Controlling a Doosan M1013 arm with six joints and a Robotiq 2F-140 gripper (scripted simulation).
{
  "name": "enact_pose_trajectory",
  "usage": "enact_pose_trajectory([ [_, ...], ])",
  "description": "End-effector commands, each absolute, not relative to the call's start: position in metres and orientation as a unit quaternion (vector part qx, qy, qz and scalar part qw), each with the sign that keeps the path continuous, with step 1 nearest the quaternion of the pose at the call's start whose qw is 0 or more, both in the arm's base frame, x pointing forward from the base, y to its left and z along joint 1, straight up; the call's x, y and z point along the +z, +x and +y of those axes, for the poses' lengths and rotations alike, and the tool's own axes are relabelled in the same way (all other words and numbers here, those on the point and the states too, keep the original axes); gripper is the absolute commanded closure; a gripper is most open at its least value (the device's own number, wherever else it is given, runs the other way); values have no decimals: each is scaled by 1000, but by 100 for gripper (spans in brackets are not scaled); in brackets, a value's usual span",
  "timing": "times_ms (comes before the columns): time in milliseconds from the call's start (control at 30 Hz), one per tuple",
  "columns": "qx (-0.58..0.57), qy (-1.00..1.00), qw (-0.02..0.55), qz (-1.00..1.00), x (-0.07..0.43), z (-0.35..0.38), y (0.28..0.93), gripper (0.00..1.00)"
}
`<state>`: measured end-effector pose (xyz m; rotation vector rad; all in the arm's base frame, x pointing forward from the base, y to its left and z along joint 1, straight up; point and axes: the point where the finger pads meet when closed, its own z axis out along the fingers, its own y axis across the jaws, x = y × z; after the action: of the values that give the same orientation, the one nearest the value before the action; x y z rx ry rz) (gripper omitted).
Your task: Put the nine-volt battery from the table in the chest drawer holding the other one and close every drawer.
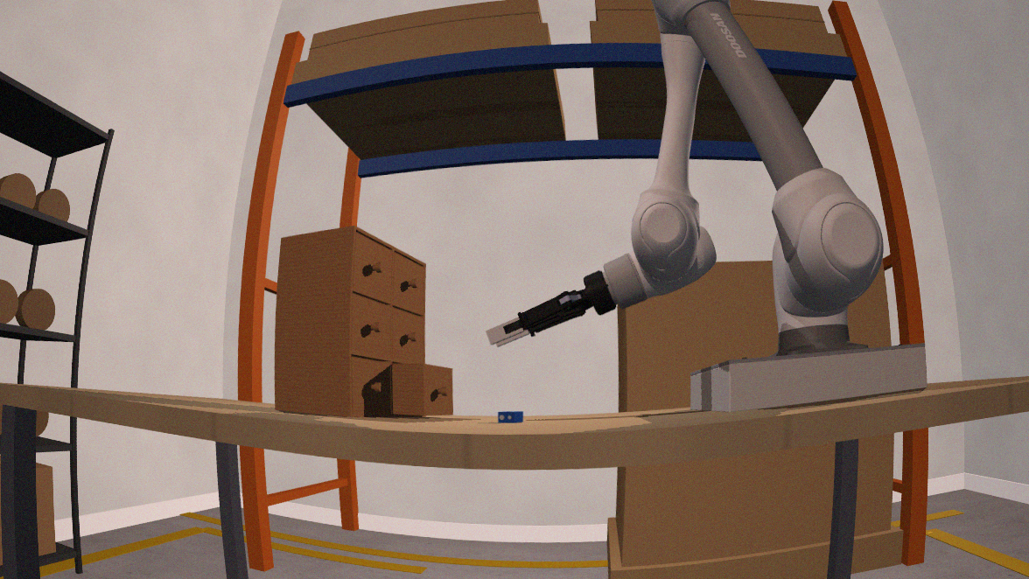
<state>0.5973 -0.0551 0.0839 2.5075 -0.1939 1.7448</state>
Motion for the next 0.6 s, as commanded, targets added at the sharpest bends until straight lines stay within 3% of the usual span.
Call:
enact_pose_trajectory([
  [0,564,822,43,-62,84,-56,595,80],
  [567,495,866,37,-66,97,-54,581,80],
])
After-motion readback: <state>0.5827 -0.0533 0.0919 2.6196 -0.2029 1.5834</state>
